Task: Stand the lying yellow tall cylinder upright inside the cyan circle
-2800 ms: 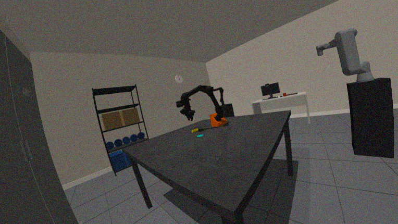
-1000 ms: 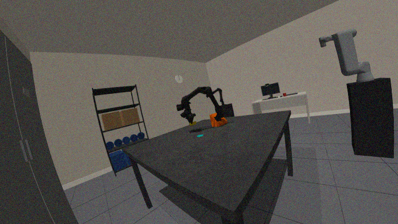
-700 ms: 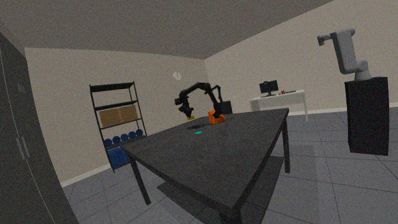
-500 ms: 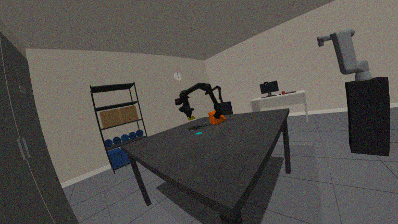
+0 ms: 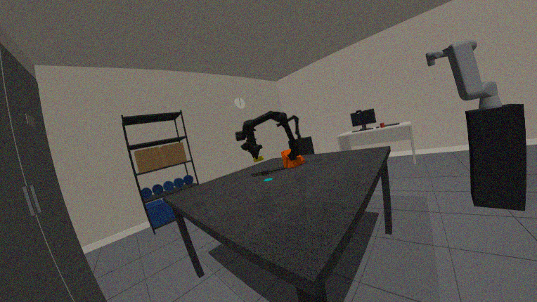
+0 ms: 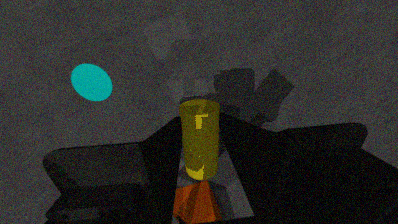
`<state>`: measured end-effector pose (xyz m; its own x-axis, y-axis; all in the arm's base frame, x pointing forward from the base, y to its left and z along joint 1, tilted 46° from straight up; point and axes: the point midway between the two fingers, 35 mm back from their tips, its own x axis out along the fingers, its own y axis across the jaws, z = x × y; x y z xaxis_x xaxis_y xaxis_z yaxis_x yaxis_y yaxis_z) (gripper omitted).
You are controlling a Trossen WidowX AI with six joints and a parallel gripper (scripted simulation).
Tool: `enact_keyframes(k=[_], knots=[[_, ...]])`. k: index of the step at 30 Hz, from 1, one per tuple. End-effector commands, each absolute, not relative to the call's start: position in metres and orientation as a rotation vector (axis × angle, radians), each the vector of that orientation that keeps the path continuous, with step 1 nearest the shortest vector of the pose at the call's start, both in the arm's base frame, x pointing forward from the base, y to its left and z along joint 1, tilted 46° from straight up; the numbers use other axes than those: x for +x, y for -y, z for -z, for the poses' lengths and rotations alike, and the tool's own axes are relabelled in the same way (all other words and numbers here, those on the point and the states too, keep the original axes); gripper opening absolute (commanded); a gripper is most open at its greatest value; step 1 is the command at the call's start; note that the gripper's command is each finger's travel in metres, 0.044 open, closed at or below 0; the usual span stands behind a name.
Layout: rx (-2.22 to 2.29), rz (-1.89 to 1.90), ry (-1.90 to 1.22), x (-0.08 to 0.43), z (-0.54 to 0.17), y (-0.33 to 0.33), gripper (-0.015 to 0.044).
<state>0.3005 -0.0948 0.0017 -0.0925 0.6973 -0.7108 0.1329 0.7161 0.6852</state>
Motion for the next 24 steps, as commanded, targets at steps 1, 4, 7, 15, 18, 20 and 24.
enact_keyframes(k=[1,4,7,15,18,20,24], knots=[[0.690,-0.533,-1.620,0.306,-0.010,0.089,0.0105],[0.692,-0.530,-1.621,0.309,-0.016,0.084,0.0105],[0.694,-0.526,-1.623,0.312,-0.021,0.080,0.0105],[0.702,-0.517,-1.626,0.318,-0.036,0.067,0.0105],[0.705,-0.514,-1.627,0.321,-0.042,0.063,0.0105],[0.708,-0.512,-1.628,0.322,-0.046,0.059,0.0105],[0.713,-0.508,-1.629,0.325,-0.053,0.053,0.0105]])
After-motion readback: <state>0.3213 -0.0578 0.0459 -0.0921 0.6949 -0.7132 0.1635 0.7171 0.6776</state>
